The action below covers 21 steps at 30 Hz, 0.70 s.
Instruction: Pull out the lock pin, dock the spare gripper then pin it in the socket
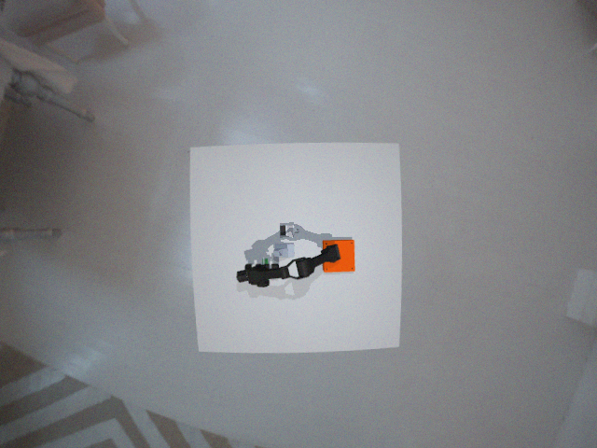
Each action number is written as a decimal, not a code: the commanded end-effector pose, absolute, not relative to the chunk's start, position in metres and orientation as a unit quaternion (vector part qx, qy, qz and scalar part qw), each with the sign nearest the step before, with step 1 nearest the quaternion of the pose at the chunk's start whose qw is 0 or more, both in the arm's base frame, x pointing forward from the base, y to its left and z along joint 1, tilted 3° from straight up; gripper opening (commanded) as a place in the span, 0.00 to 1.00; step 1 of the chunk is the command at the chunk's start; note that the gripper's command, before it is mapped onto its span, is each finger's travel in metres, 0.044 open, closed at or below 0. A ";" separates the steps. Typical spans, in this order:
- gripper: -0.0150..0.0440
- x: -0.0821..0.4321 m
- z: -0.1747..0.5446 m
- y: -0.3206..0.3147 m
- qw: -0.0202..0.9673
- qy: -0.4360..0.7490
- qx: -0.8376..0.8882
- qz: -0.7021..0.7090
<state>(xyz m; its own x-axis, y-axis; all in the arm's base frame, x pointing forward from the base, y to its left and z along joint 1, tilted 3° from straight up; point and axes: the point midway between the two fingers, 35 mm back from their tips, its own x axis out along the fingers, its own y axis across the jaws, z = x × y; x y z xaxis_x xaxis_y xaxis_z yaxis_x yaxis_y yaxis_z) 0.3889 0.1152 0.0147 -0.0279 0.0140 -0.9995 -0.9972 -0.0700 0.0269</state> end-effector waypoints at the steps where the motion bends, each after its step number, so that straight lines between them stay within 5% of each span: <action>1: 0.25 0.388 0.009 0.115 0.478 0.484 -0.508 0.529; 21: 0.25 0.388 0.000 0.114 0.478 0.484 -0.508 0.529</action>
<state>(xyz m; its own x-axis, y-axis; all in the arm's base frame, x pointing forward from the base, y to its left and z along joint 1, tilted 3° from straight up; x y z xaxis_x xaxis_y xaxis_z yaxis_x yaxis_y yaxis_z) 0.3888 0.1146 0.0051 -0.0216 0.0159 -0.9996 -0.9974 -0.0698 0.0205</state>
